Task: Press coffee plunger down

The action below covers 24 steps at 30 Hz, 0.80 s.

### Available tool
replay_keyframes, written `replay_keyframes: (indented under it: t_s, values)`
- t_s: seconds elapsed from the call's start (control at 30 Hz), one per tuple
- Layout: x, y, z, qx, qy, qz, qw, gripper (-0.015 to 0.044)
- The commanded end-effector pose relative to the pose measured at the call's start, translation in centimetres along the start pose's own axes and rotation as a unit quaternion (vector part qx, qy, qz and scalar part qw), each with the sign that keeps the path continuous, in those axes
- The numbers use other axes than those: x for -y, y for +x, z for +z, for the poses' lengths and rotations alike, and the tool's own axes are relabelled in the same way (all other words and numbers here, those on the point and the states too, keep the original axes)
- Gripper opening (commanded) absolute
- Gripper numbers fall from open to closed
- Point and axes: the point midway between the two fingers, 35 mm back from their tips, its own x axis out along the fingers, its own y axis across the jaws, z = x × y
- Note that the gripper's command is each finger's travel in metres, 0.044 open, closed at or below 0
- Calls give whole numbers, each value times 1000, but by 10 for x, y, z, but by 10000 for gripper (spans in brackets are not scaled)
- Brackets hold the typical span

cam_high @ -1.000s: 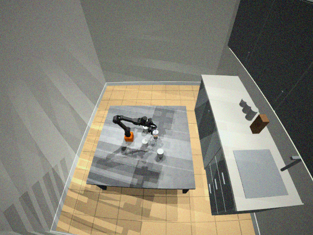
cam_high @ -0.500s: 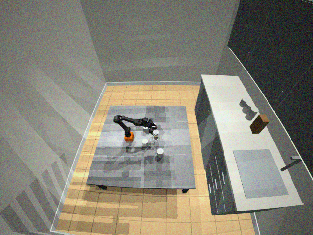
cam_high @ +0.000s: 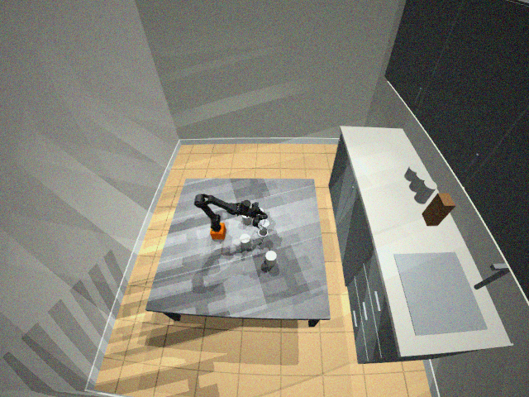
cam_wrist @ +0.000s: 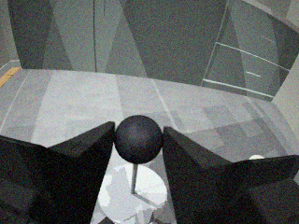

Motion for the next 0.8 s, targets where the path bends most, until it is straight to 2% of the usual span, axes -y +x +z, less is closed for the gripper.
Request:
replay_keyframes:
  t_s: [0.0,0.77]
  values:
    - [0,9,-39,-49,-3,1,999,127]
    - [1,32,-46,-48,-3,1,999,127]
